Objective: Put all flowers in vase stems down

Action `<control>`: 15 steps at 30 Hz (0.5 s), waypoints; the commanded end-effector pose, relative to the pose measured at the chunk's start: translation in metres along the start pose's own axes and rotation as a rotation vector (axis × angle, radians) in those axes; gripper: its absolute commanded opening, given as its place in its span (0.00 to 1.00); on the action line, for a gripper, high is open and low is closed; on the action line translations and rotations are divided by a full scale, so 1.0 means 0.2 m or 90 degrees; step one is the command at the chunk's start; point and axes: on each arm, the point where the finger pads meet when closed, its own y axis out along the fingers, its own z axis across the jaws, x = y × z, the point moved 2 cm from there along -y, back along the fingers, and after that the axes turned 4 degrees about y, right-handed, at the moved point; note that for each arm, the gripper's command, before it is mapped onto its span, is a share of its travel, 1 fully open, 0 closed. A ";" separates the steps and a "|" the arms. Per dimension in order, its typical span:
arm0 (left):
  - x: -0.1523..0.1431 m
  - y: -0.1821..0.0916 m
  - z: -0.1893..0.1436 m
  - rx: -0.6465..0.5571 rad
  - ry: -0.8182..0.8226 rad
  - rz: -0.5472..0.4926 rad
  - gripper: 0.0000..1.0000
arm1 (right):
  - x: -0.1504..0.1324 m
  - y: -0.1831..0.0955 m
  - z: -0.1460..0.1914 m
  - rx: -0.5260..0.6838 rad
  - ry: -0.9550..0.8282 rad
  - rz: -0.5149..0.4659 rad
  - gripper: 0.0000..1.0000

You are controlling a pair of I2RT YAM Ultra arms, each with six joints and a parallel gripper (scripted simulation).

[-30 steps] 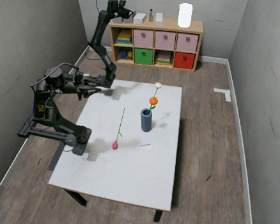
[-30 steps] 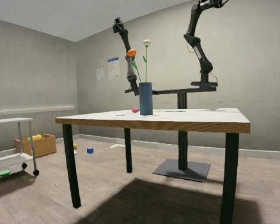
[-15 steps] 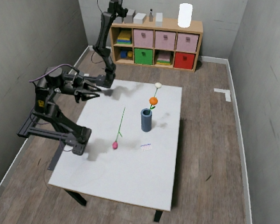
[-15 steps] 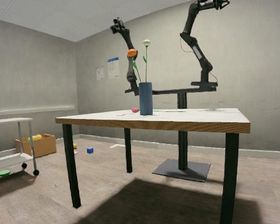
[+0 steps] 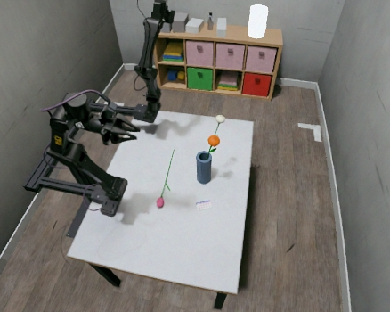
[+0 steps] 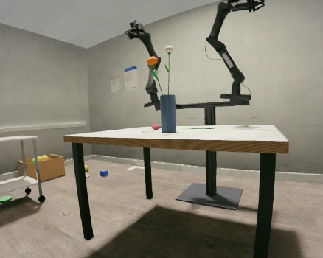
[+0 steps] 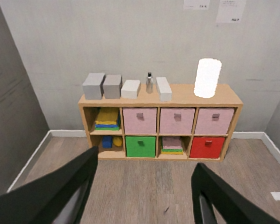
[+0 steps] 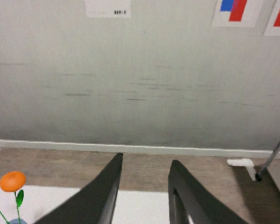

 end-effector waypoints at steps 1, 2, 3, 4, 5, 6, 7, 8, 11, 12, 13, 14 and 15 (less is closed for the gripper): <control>0.02 -0.01 0.01 0.007 -0.005 -0.002 0.60 | 0.04 0.00 0.00 -0.005 0.004 -0.011 0.30; 0.02 -0.01 0.01 0.010 -0.005 -0.002 0.60 | 0.04 0.00 0.00 -0.007 0.004 -0.011 0.30; 0.02 -0.01 0.01 0.013 -0.005 -0.002 0.60 | 0.04 0.00 0.00 -0.009 0.004 -0.011 0.30; 0.01 -0.01 0.02 0.016 -0.005 -0.001 0.60 | 0.04 0.00 -0.01 -0.010 0.004 -0.011 0.30; 0.01 -0.01 0.02 0.018 -0.005 -0.001 0.60 | 0.04 0.00 -0.01 -0.012 0.004 -0.011 0.30; 0.01 -0.01 0.02 0.020 -0.005 -0.001 0.60 | 0.04 0.00 -0.01 -0.013 0.004 -0.011 0.30; 0.01 -0.01 0.02 0.021 -0.005 -0.001 0.60 | 0.04 0.00 -0.01 -0.014 0.004 -0.011 0.30; 0.01 -0.01 0.02 0.022 -0.005 -0.001 0.60 | 0.04 0.00 -0.01 -0.014 0.004 -0.011 0.30; 0.01 -0.01 0.02 0.024 -0.005 -0.001 0.60 | 0.04 0.00 -0.01 -0.016 0.004 -0.011 0.30; 0.01 -0.01 0.03 0.025 -0.005 -0.001 0.60 | 0.04 0.00 -0.01 -0.016 0.004 -0.011 0.30; 0.01 -0.01 0.03 0.025 -0.005 -0.001 0.60 | 0.04 0.00 -0.01 -0.017 0.004 -0.011 0.30; 0.01 -0.01 0.03 0.025 -0.005 -0.001 0.60 | 0.04 0.00 -0.01 -0.017 0.004 -0.011 0.30; 0.01 -0.01 0.03 0.026 -0.005 -0.001 0.60 | 0.04 0.00 -0.01 -0.017 0.004 -0.011 0.30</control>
